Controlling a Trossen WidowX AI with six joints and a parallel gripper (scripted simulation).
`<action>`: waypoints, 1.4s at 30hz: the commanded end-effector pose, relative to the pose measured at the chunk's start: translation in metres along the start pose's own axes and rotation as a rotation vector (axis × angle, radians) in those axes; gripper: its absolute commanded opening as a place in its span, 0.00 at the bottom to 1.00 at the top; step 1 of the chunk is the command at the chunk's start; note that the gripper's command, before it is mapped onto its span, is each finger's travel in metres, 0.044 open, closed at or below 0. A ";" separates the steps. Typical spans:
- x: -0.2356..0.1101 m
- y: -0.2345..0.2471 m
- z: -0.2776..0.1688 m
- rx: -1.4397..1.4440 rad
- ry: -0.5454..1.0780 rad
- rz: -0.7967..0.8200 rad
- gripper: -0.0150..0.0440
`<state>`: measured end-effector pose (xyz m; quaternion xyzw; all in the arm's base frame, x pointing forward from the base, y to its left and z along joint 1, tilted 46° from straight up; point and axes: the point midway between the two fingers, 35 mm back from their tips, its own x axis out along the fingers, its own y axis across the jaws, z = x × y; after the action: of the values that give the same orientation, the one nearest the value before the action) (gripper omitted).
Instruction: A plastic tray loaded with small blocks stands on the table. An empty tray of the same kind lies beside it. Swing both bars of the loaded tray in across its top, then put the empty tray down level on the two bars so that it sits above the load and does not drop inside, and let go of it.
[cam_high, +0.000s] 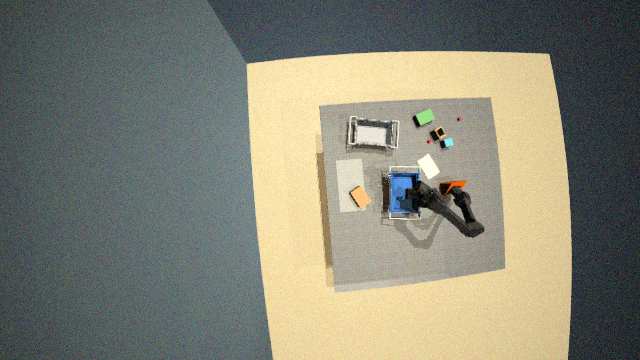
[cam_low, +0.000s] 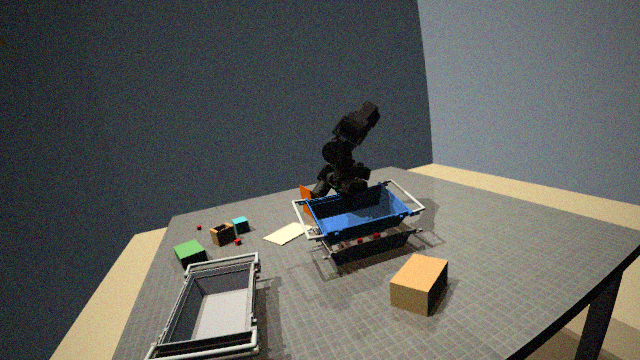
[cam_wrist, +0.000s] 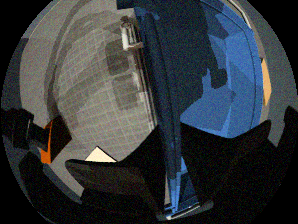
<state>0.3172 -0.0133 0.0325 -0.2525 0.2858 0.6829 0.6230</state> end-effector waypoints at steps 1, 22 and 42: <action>0.005 0.003 0.003 -0.002 -0.002 0.024 0.25; 0.012 0.007 0.006 -0.002 -0.002 0.024 0.25; 0.012 0.007 0.006 -0.002 -0.002 0.024 0.25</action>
<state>0.3136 -0.0070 0.0302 -0.2522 0.2857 0.6823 0.6238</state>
